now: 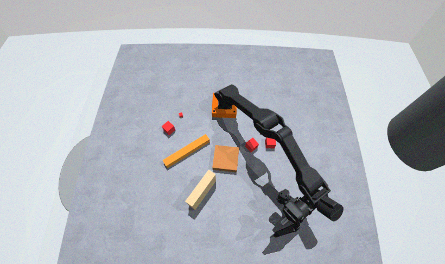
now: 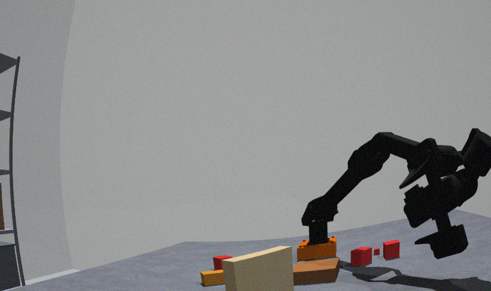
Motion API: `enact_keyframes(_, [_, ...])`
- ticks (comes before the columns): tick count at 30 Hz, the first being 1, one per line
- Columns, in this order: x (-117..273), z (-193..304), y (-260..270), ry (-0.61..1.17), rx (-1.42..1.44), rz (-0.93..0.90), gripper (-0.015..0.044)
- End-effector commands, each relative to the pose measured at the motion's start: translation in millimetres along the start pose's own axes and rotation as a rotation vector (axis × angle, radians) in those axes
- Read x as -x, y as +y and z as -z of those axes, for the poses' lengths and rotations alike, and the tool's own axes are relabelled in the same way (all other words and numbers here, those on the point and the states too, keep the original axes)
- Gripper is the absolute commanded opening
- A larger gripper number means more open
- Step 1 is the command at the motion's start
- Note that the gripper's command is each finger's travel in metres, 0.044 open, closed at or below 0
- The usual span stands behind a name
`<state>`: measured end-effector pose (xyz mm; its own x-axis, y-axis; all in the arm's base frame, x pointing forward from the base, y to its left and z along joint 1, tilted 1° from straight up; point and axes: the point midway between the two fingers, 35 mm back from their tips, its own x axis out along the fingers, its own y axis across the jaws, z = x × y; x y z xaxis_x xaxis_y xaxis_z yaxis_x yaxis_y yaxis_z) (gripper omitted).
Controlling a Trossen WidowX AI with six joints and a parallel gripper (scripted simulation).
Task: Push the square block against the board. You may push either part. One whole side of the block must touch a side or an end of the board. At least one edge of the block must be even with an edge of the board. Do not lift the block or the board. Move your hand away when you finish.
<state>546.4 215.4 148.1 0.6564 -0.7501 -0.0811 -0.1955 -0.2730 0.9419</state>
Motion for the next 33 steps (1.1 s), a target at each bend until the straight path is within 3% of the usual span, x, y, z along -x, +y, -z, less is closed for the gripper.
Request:
enact_keyframes(1, [0.0,0.0,0.0,0.0,0.0,0.0,0.0374])
enact_keyframes(15, [-30.5,-6.8,-1.4,0.016,0.376,0.11,0.0006])
enact_keyframes(33, [-68.6,-23.1,-3.7,0.099,0.892,0.275,0.0])
